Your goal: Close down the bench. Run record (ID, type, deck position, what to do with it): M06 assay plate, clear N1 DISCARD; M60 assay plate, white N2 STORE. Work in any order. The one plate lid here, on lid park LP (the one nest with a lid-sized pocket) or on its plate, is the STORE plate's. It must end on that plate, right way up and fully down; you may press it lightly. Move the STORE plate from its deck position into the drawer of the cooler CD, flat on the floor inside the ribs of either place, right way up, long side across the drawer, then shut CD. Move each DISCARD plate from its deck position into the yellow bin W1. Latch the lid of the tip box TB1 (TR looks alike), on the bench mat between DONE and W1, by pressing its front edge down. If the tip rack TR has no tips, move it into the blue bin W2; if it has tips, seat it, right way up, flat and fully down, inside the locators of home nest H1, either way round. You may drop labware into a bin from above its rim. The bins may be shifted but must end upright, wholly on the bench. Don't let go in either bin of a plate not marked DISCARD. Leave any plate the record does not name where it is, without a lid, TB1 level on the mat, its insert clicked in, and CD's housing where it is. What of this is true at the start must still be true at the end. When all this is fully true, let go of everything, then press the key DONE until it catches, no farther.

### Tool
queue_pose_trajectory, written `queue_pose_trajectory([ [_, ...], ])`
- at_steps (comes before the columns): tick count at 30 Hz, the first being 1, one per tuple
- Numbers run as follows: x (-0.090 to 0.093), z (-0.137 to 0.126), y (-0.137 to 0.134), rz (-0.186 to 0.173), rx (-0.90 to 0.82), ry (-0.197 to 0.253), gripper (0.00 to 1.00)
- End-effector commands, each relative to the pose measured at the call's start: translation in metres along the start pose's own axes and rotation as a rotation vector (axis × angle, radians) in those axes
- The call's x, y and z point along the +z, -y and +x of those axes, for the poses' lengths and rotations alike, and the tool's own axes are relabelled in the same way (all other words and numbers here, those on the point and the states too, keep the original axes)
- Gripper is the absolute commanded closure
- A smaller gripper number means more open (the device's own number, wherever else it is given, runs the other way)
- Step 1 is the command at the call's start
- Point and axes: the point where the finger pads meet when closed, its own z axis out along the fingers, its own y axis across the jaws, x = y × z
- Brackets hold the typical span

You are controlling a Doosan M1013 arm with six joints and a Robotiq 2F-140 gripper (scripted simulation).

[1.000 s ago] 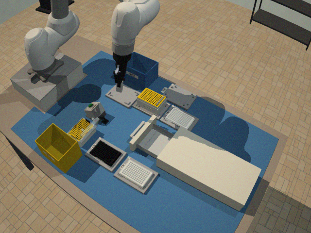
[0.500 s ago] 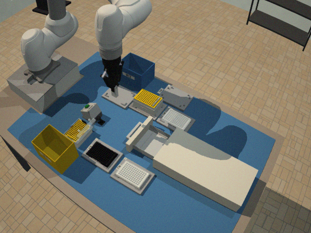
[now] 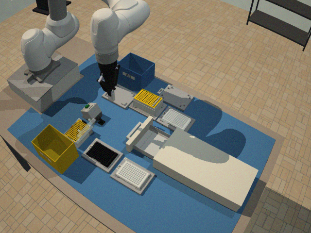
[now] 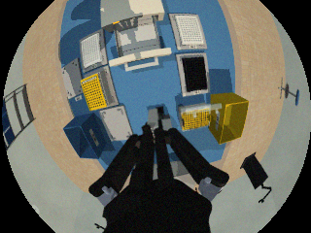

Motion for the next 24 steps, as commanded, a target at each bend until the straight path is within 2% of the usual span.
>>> queue_pose_trajectory([
  [1,0.002,0.0,-0.008,0.0,0.0,0.0,1.0],
  [24,0.021,-0.004,-0.089,0.0,0.0,0.0,1.0],
])
